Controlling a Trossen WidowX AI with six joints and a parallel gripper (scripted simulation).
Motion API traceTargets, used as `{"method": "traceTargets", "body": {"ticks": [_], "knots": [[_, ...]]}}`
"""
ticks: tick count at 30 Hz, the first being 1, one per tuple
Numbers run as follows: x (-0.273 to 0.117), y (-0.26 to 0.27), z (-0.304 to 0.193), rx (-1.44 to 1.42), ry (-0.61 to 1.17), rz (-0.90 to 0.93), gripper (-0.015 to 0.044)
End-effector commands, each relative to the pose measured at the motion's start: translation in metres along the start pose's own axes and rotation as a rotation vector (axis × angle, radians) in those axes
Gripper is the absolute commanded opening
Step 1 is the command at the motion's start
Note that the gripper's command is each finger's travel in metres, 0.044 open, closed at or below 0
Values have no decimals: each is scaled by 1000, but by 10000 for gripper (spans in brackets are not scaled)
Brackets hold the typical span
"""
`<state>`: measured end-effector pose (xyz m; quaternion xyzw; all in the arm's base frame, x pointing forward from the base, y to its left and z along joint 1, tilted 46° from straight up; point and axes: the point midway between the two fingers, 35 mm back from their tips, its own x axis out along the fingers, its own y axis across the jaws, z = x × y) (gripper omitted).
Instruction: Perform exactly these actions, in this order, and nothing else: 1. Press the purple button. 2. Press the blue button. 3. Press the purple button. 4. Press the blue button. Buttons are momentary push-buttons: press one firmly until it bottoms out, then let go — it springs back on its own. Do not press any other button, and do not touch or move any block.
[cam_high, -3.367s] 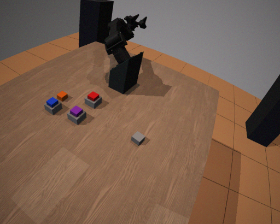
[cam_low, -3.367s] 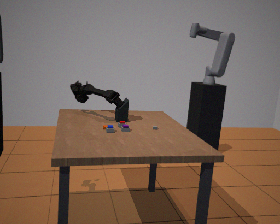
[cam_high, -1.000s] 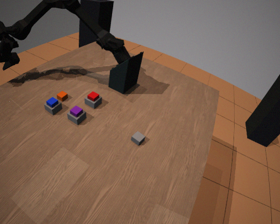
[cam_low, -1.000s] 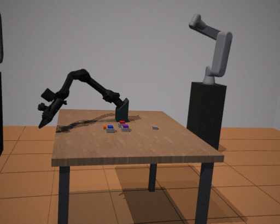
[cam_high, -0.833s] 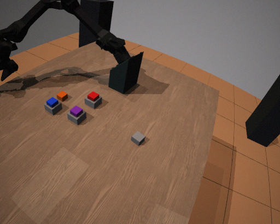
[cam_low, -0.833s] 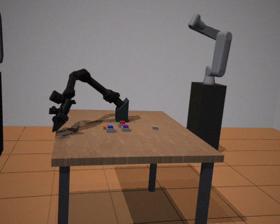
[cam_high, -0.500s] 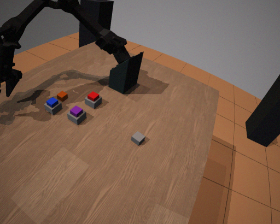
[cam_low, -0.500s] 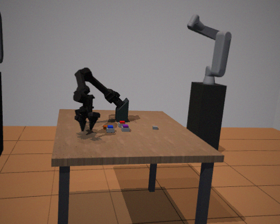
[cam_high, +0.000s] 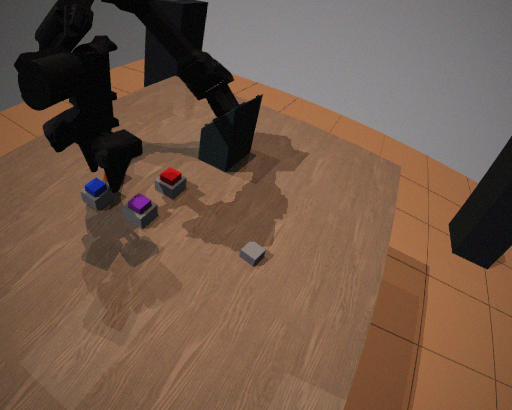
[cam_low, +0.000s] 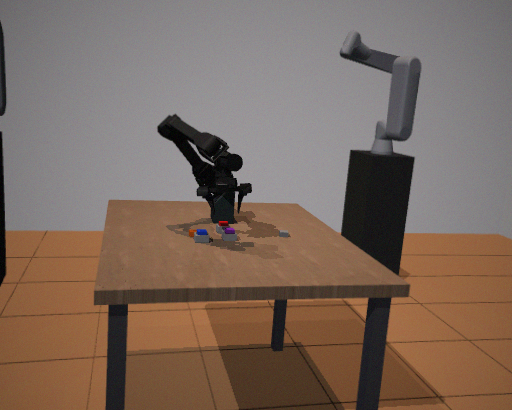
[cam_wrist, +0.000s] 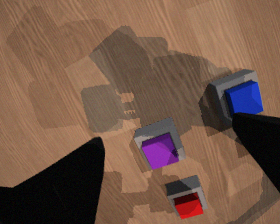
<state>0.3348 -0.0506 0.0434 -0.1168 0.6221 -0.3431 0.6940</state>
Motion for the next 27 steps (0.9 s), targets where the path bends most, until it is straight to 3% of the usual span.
{"method": "traceTargets", "body": {"ticks": [1,9,15,23,27], "knots": [[-14,17,-45,-205,48,-102,400],[-19,20,-57,-258,55,-132,400],[40,11,-59,-258,54,-134,242],[43,11,-59,-258,54,-135,32],[43,11,-59,-258,54,-135,20]]}}
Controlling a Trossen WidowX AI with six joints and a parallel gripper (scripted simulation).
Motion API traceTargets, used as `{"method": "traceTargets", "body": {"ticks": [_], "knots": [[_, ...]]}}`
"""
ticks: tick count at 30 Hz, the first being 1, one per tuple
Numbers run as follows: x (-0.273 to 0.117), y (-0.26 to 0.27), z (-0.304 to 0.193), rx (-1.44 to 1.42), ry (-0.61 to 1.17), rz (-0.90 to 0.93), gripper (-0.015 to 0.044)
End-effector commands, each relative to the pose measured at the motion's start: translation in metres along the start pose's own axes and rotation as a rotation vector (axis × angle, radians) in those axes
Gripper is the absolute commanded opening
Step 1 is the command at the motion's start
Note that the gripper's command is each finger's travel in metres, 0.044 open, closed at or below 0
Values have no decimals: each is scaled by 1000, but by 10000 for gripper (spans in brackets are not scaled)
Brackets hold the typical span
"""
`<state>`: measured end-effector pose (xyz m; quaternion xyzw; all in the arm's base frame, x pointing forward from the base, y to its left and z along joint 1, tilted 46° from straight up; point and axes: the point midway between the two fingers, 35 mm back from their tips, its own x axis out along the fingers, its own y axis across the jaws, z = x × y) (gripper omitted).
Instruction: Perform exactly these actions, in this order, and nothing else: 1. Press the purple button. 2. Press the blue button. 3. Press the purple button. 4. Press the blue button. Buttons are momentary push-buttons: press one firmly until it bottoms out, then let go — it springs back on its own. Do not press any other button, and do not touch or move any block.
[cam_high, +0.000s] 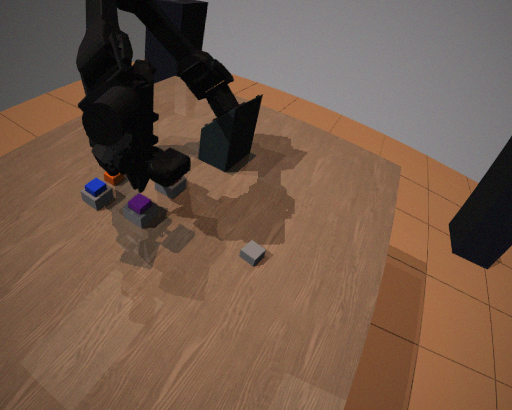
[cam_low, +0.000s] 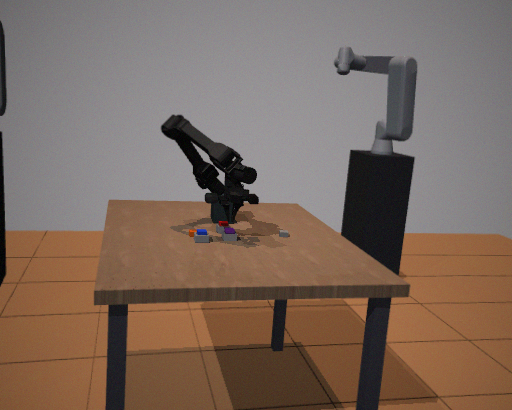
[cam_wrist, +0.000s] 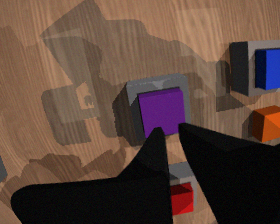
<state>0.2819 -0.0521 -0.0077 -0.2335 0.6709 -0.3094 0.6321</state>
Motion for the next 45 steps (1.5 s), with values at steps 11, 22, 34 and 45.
{"method": "traceTargets", "body": {"ticks": [11,22,34,45], "knots": [[5,-1,0,-5,-3,-5,20],[24,-1,1,-5,-3,-6,20],[34,-1,0,-5,-3,-7,20],[34,-1,0,-5,-3,-7,20]]}}
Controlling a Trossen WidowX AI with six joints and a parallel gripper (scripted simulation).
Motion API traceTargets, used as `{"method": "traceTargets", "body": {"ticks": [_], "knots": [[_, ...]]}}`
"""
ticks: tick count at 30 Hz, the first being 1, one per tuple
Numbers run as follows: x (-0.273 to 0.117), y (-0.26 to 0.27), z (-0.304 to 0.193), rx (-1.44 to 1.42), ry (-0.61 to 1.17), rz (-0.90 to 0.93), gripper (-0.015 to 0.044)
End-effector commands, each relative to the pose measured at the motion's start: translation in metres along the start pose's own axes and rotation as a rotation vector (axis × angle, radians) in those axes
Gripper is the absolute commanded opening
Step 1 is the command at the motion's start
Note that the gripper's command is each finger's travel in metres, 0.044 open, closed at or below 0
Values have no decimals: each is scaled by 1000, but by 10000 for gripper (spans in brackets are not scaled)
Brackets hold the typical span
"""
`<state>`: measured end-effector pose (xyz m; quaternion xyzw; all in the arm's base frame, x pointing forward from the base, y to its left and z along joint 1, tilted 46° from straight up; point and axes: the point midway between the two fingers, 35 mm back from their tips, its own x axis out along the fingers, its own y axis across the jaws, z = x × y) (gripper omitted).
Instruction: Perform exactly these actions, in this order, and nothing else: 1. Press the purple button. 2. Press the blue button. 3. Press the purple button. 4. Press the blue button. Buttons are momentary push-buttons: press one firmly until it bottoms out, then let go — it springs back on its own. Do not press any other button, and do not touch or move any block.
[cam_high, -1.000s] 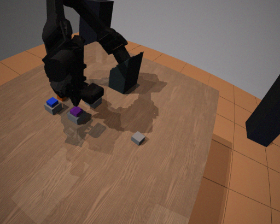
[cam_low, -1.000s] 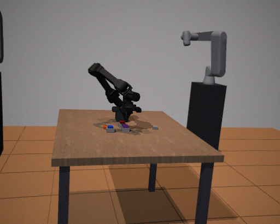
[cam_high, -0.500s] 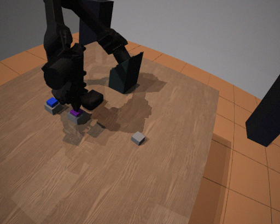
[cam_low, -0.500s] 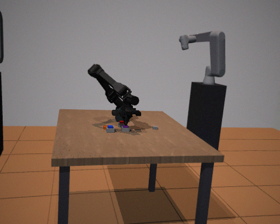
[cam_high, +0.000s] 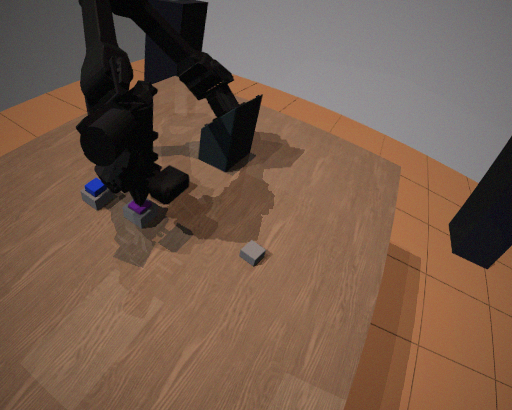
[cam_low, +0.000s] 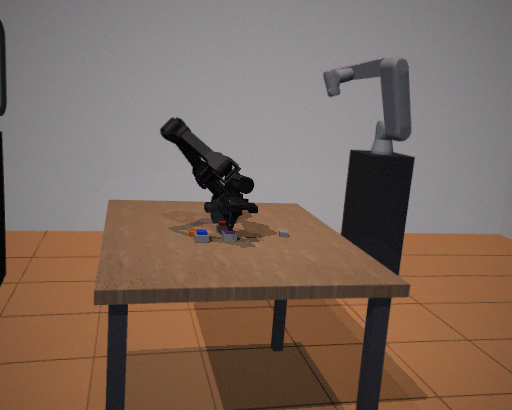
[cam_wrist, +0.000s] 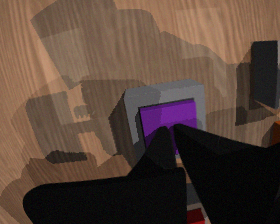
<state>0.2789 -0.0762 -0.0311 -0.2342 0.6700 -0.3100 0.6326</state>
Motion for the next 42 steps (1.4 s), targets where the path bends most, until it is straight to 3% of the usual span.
{"method": "traceTargets", "body": {"ticks": [1,12,18,23,29,35,42], "knots": [[0,-1,0,-5,-1,-5,20],[-35,0,0,-6,-1,-3,20],[-94,0,0,-6,0,-1,20],[-94,-3,1,-6,0,0,20],[-95,-100,23,-6,-1,-4,20],[-95,-104,23,-5,-1,-6,20],[-33,-105,23,-5,-1,-8,20]]}}
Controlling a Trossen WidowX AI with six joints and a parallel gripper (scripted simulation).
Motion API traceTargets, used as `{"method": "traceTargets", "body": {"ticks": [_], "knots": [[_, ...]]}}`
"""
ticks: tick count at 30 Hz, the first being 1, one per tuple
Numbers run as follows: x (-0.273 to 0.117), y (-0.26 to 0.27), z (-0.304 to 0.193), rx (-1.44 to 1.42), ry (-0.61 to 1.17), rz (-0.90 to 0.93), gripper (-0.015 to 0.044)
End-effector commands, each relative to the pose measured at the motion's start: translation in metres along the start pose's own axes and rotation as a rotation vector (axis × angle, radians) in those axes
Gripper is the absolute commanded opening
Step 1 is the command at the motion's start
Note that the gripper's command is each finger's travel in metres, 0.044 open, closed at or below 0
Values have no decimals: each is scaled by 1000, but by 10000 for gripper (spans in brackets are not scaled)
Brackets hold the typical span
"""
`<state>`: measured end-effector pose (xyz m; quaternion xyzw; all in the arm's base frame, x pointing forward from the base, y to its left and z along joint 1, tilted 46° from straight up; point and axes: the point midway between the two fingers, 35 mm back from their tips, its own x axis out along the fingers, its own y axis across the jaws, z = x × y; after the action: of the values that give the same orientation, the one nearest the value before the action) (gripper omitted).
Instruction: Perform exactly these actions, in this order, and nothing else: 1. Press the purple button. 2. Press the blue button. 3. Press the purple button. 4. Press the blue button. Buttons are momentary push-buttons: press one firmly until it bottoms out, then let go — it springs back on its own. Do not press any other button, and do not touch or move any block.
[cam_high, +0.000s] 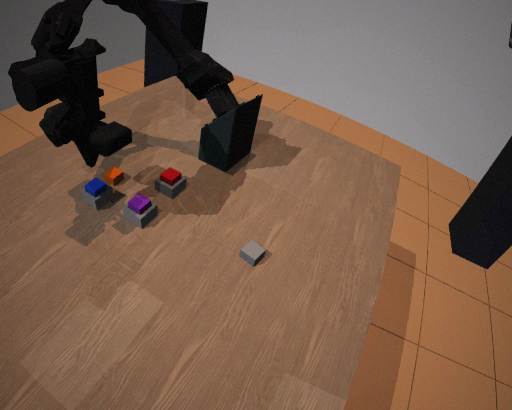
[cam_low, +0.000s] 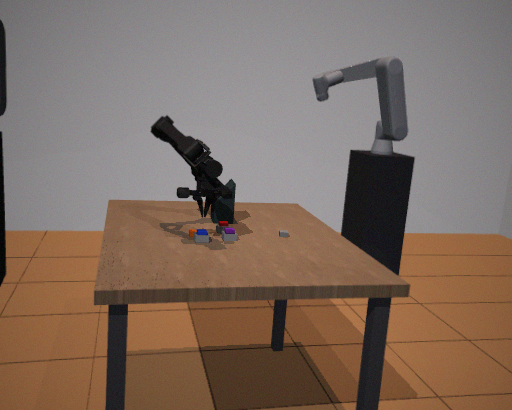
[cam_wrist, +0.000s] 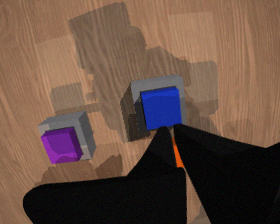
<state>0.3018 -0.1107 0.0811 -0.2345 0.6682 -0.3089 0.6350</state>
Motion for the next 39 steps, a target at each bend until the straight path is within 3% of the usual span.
{"method": "traceTargets", "body": {"ticks": [1,39], "knots": [[23,-3,-3,-5,5,-10,20],[58,-4,-3,-5,5,-11,20]]}}
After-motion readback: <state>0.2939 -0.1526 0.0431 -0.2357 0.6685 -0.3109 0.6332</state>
